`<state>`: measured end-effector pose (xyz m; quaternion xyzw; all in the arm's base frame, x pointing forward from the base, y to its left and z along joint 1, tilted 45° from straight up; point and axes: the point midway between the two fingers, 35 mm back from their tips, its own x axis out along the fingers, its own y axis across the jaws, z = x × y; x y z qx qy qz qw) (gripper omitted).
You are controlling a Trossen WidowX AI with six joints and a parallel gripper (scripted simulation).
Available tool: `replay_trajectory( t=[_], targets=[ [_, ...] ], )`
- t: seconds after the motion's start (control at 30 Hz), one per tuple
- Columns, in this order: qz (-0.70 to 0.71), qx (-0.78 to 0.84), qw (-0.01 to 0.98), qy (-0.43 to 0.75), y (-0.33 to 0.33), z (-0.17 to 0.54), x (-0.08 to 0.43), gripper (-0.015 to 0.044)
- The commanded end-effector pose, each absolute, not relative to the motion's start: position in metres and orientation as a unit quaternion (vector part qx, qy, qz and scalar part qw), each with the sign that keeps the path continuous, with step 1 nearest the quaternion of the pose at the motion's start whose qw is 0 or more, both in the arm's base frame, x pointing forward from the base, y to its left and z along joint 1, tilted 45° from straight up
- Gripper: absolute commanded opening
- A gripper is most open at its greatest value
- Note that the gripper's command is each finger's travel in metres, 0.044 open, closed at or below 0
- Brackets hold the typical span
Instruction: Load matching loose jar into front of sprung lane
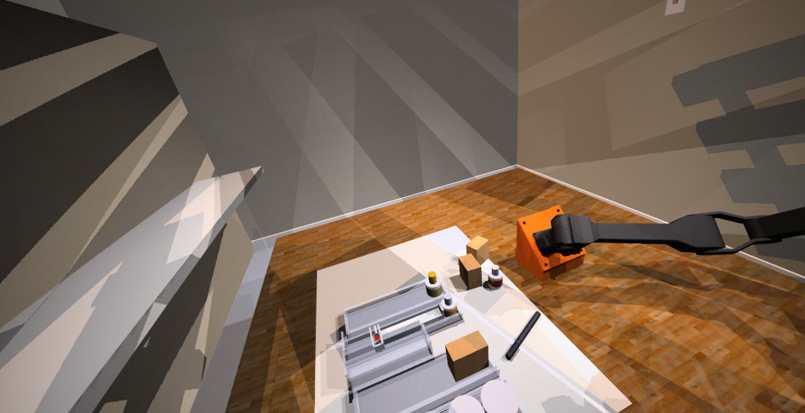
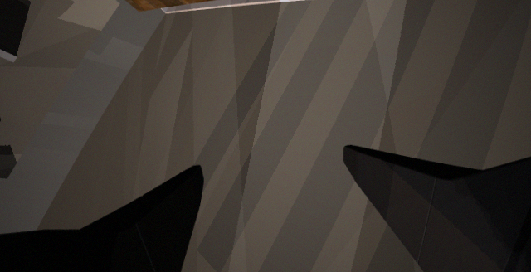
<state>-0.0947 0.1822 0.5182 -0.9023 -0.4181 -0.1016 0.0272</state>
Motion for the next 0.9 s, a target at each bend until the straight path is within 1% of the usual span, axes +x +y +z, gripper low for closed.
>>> replay_trajectory(
  t=[0.0,0.03,0.07,0.2,0.3,0.43,0.63,0.87],
  targets=[
    [-0.101,-0.904,0.031,-0.414,0.182,0.519,-0.092,0.0426],
    [-0.098,-0.909,0.041,-0.403,0.179,0.521,-0.084,0.0440],
    [-0.094,-0.917,0.058,-0.383,0.175,0.524,-0.071,0.0440],
    [-0.021,-0.922,0.186,-0.339,0.147,0.527,-0.007,0.0440],
    [0.020,-0.914,0.255,-0.316,0.131,0.524,0.026,0.0440],
    [0.087,-0.885,0.372,-0.267,0.103,0.511,0.081,0.0440],
    [0.180,-0.806,0.538,-0.171,0.059,0.473,0.155,0.0440],
    [0.262,-0.660,0.703,-0.028,0.009,0.406,0.223,0.0440]
  ],
)
